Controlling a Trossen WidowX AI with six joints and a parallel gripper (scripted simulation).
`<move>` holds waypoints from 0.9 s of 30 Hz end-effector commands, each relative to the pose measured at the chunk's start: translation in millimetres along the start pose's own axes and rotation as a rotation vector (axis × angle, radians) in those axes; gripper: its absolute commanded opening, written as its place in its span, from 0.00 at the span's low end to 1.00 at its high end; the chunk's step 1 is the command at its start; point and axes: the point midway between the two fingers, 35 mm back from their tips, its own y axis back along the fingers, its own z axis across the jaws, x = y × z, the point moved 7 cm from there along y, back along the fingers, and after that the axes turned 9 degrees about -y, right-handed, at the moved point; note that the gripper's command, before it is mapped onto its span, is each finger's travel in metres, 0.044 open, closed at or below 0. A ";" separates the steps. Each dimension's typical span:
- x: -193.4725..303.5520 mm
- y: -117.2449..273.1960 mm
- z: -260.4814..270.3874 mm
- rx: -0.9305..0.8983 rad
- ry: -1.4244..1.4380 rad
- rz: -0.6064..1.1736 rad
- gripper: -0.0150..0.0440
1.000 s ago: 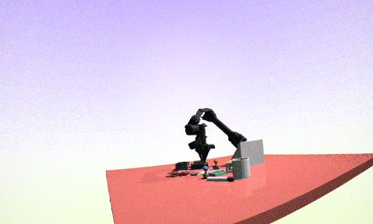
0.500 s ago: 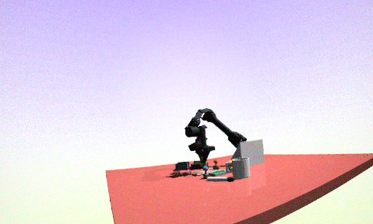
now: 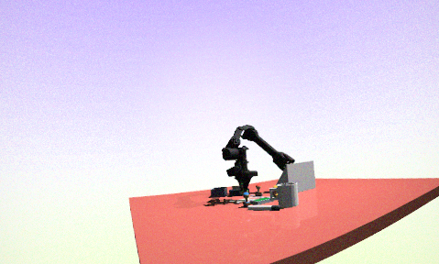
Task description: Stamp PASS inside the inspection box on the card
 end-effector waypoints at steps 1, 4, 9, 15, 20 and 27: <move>1.1 -2.8 0.0 0.004 0.009 0.000 0.25; 1.2 -4.7 -0.1 0.004 0.009 0.000 0.25; 1.4 -8.0 -0.3 0.004 0.009 0.000 0.25; 1.8 -11.9 -0.6 0.005 0.009 0.000 0.25; 2.1 -15.1 -0.8 0.005 0.009 0.000 0.25; 2.5 -19.2 -1.1 0.006 0.009 -0.001 0.25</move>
